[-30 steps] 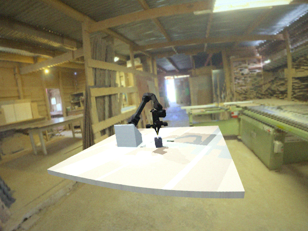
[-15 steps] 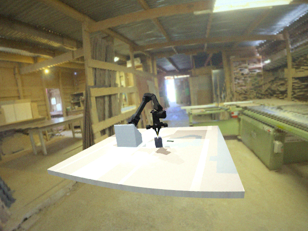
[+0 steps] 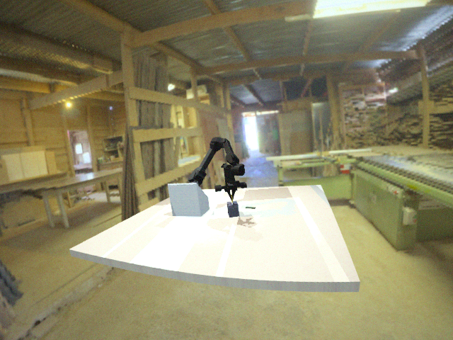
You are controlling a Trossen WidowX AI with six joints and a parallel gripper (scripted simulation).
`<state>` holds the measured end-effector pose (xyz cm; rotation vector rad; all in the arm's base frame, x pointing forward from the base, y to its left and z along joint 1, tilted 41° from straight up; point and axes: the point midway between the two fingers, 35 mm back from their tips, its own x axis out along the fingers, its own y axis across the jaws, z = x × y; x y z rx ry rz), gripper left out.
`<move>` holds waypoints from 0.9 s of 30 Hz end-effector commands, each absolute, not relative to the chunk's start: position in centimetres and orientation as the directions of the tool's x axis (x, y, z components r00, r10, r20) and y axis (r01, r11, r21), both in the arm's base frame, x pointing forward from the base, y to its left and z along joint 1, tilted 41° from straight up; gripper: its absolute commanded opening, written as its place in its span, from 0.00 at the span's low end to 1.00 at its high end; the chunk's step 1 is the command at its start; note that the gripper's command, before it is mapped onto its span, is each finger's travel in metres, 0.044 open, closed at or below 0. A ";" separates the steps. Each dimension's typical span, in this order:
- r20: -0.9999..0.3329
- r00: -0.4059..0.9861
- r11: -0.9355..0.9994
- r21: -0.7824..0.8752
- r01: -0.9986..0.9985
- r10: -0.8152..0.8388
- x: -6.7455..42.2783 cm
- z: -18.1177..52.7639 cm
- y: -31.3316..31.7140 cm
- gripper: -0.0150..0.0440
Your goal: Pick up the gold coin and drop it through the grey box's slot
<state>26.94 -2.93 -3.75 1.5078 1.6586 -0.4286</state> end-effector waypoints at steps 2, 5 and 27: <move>-0.753 0.070 0.215 0.274 0.937 0.655 26.9 -4.0 -2.7 0.25; -0.756 0.069 0.220 0.275 0.936 0.651 26.9 -3.8 -2.9 0.39; -0.755 0.067 0.219 0.272 0.937 0.652 26.7 -1.5 -4.9 0.97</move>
